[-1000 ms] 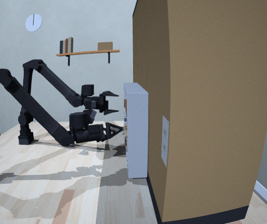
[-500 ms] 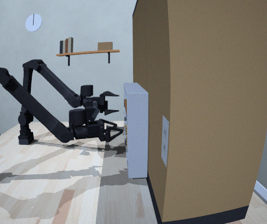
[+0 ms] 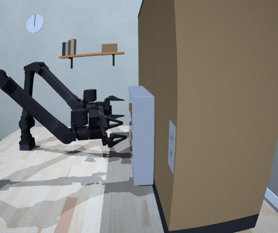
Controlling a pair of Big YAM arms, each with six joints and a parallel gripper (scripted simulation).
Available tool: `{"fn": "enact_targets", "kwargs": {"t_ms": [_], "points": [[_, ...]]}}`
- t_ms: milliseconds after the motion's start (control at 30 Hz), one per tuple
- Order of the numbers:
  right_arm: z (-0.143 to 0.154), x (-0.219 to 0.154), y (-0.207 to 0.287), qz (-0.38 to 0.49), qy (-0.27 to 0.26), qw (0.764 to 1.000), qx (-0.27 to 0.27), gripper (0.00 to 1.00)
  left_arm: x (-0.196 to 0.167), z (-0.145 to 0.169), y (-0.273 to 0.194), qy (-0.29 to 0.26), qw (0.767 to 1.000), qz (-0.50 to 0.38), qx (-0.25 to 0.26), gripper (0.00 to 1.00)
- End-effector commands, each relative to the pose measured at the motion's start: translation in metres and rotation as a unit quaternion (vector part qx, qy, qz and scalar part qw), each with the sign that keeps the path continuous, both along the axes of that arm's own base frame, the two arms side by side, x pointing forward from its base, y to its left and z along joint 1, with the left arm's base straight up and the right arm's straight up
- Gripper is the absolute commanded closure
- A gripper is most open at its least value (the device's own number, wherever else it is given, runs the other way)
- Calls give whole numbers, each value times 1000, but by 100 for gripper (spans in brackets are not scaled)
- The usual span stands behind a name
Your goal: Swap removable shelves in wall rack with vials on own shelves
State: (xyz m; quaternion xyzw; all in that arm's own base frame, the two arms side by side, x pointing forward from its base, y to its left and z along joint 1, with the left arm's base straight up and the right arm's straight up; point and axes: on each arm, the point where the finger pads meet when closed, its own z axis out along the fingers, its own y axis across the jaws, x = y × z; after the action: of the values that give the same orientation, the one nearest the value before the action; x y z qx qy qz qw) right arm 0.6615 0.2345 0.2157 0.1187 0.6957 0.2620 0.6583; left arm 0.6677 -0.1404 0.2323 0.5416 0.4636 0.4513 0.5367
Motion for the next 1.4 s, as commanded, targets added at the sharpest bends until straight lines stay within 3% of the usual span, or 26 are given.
{"fn": "enact_targets", "kwargs": {"t_ms": [0, 167, 233, 300, 667, 733, 1000, 1367], "points": [[58, 10, 9, -12, 1, 986, 167, 16, 4, 7, -8, -18, 1000, 13, 1, 16], [65, 8, 5, -26, 14, 968, 251, 16, 6, 10, -5, -22, 999, 31, -1, 16], [65, 8, 5, -26, 14, 968, 251, 16, 6, 10, -5, -22, 999, 31, -1, 16], [58, 10, 2, -33, 25, 957, 287, 16, 8, 16, -4, -28, 999, 38, -2, 16], [81, 7, -9, -61, 34, 875, 479, 16, 13, 13, 1, -28, 997, 70, -3, 16], [84, 6, -12, -67, 34, 860, 504, 16, 10, 27, 3, -38, 997, 72, -6, 16], [57, 21, -26, -94, 41, 863, 495, 16, 11, 27, 6, -38, 997, 73, -6, 16], [57, 33, -27, -92, 41, 865, 491, 16, 24, 11, 10, -16, 997, 76, 1, 16]]}}
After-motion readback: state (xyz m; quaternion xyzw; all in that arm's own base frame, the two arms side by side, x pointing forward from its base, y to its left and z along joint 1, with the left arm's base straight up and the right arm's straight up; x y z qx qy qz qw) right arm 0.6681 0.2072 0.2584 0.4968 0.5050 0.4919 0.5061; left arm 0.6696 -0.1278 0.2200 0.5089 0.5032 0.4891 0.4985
